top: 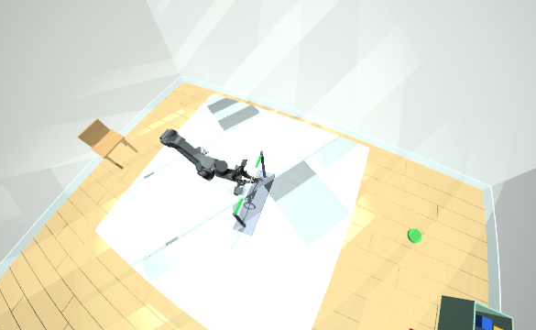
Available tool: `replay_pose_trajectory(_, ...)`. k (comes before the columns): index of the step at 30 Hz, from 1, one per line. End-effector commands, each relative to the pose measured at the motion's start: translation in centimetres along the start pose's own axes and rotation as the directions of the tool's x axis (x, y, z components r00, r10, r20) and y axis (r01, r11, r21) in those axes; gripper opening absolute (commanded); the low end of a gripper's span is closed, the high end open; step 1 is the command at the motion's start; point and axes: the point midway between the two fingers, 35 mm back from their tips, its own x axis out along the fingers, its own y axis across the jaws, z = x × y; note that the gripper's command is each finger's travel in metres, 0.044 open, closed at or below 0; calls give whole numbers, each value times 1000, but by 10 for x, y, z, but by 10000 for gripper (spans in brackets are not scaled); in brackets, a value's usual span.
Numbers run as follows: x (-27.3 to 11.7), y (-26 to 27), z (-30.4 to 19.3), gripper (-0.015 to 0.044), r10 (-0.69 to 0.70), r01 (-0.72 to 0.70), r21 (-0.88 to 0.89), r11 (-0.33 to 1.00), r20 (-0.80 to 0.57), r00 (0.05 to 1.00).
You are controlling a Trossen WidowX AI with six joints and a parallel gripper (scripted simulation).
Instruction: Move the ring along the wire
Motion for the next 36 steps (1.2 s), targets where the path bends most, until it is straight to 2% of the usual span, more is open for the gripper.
replay_pose_trajectory(1, 0, 1, 3, -150, -16, 16, -38, 999, 4, 1000)
replay_pose_trajectory(18, 1, 5, 2, -150, -62, 62, -135, 989, 0, 998)
replay_pose_trajectory(36, 4, 20, 0, -150, -70, 70, -155, 985, 3, 998)
